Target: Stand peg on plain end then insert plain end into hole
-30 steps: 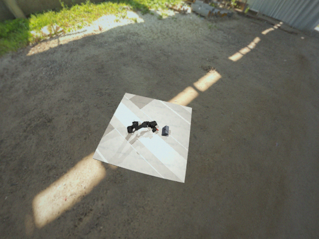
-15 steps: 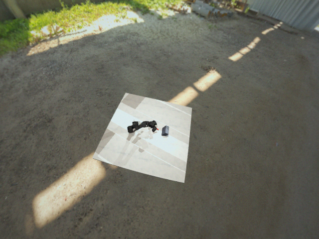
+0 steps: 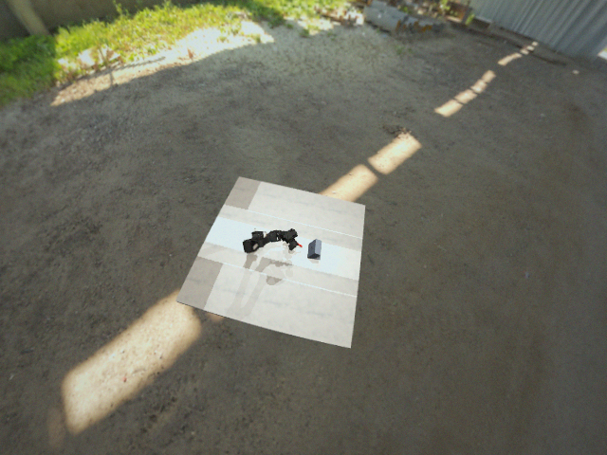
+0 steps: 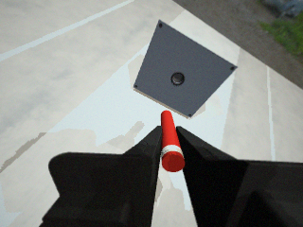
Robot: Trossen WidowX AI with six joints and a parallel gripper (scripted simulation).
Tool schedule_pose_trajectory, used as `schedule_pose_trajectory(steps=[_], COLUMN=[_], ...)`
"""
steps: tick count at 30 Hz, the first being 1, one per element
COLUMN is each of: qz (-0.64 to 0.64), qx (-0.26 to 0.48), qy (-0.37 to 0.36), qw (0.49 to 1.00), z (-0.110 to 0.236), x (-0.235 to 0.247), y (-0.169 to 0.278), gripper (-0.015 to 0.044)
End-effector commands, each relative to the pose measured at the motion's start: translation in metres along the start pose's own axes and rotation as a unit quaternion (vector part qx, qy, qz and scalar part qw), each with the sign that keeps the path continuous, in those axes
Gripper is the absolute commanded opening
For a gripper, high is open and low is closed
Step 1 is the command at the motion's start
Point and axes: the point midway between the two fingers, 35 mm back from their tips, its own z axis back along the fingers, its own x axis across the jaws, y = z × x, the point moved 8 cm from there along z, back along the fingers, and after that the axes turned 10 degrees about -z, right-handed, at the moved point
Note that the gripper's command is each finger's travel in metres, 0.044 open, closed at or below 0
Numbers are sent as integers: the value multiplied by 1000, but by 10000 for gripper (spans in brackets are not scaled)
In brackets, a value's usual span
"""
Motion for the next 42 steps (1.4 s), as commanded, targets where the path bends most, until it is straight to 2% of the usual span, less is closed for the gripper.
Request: schedule_pose_trajectory(steps=[1, 18, 42], qz=[6, 13, 12], qx=[-6, -38, -63], qy=[1, 17, 22], qw=[1000, 999, 998], z=[1, 6, -9], x=[2, 6, 5], y=[2, 5, 1], gripper=[0, 0, 0])
